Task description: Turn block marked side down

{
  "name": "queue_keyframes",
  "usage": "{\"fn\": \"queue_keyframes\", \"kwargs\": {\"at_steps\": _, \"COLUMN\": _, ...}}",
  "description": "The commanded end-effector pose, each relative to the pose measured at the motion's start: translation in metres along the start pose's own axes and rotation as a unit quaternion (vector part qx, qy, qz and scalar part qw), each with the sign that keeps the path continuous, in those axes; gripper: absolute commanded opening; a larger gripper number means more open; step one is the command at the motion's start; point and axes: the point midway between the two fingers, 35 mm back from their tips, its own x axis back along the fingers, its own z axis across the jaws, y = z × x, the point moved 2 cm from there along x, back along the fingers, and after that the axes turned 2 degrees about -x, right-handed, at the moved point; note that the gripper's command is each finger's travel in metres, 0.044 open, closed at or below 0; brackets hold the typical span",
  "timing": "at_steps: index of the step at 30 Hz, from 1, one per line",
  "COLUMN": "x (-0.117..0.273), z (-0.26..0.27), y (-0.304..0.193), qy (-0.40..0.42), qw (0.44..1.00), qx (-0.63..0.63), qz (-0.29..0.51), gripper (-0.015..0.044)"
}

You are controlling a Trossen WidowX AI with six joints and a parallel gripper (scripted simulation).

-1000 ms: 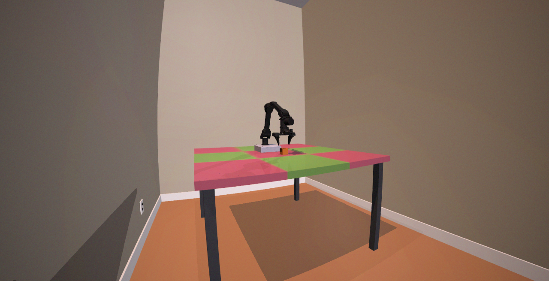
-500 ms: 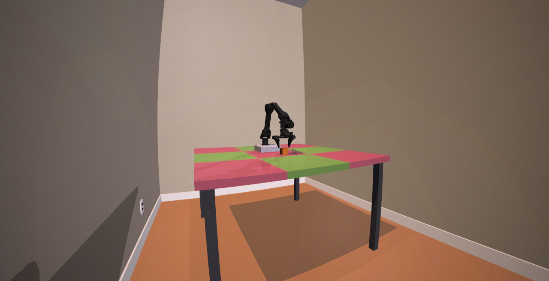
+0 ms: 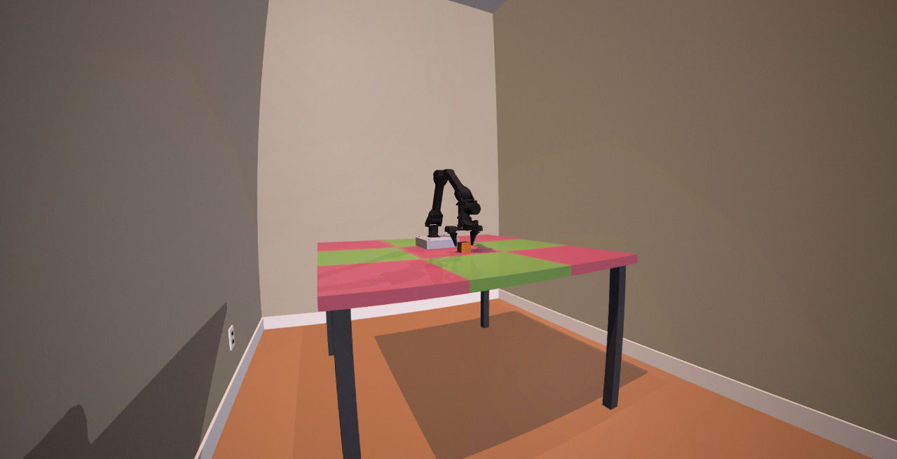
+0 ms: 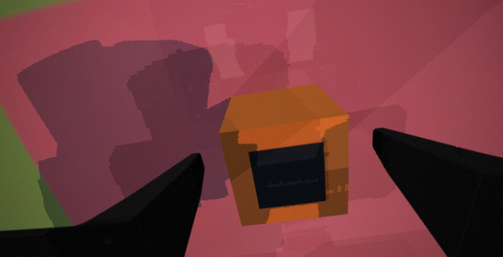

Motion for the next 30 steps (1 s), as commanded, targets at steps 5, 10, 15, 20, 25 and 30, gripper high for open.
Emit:
{"fn": "queue_keyframes", "kwargs": {"at_steps": 5, "x": -0.002, "z": 0.001, "y": -0.001, "qy": 0.003, "qw": 1.000, "qx": -0.002, "qz": 0.001, "gripper": 0.0256}}
{"fn": "queue_keyframes", "kwargs": {"at_steps": 10, "x": -0.002, "z": 0.001, "y": -0.001, "qy": 0.003, "qw": 1.000, "qx": -0.002, "qz": 0.001, "gripper": 0.0203}}
{"fn": "queue_keyframes", "kwargs": {"at_steps": 15, "x": -0.002, "z": 0.001, "y": -0.001, "qy": 0.003, "qw": 1.000, "qx": -0.002, "qz": 0.001, "gripper": 0.0170}}
{"fn": "queue_keyframes", "kwargs": {"at_steps": 20, "x": -0.002, "z": 0.001, "y": -0.001, "qy": 0.003, "qw": 1.000, "qx": -0.002, "qz": 0.001, "gripper": 0.0137}}
{"fn": "queue_keyframes", "kwargs": {"at_steps": 25, "x": -0.002, "z": 0.001, "y": -0.001, "qy": 0.003, "qw": 1.000, "qx": -0.002, "qz": 0.001, "gripper": 0.0103}}
{"fn": "queue_keyframes", "kwargs": {"at_steps": 30, "x": 0.023, "z": 0.001, "y": -0.001, "qy": 0.003, "qw": 1.000, "qx": -0.002, "qz": 0.001, "gripper": 0.0000}}
